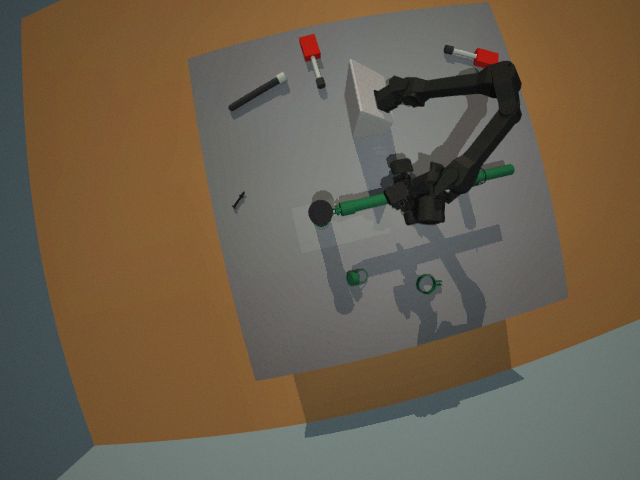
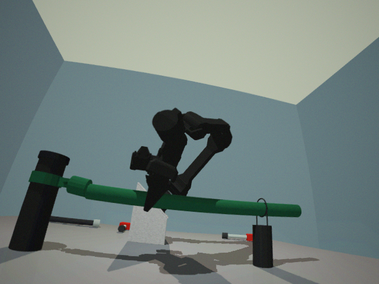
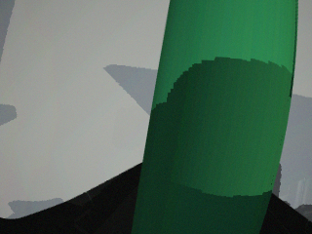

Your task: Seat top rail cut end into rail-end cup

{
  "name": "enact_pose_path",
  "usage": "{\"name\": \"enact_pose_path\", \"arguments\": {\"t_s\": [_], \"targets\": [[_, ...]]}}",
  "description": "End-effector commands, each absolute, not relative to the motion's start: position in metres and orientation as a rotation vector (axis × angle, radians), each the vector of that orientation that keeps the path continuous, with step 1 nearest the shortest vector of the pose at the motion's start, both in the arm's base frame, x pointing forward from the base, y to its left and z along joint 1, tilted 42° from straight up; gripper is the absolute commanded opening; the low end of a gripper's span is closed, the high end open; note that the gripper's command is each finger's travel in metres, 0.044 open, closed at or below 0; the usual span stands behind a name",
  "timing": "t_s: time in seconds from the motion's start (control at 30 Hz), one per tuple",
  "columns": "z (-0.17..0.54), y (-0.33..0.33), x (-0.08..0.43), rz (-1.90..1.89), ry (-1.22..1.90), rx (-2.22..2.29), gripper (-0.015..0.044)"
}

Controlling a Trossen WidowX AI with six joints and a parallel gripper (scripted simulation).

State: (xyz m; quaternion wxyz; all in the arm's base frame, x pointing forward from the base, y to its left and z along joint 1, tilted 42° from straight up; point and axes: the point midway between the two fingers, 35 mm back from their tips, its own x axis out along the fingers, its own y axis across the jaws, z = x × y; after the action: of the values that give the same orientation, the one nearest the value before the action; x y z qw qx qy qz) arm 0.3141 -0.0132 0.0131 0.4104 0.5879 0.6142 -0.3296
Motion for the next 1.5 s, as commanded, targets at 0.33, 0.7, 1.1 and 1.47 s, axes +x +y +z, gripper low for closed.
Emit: {"name": "enact_pose_path", "arguments": {"t_s": [0.33,0.7,1.1,1.47], "targets": [[0.0140,-0.0179,0.3146,-0.837,1.537,1.473,0.0000],[0.0141,-0.0198,0.3149,-0.838,1.536,1.472,0.0000],[0.0139,-0.0219,0.3151,-0.839,1.535,1.471,0.0000],[0.0139,-0.0237,0.3152,-0.840,1.534,1.470,0.0000]]}}
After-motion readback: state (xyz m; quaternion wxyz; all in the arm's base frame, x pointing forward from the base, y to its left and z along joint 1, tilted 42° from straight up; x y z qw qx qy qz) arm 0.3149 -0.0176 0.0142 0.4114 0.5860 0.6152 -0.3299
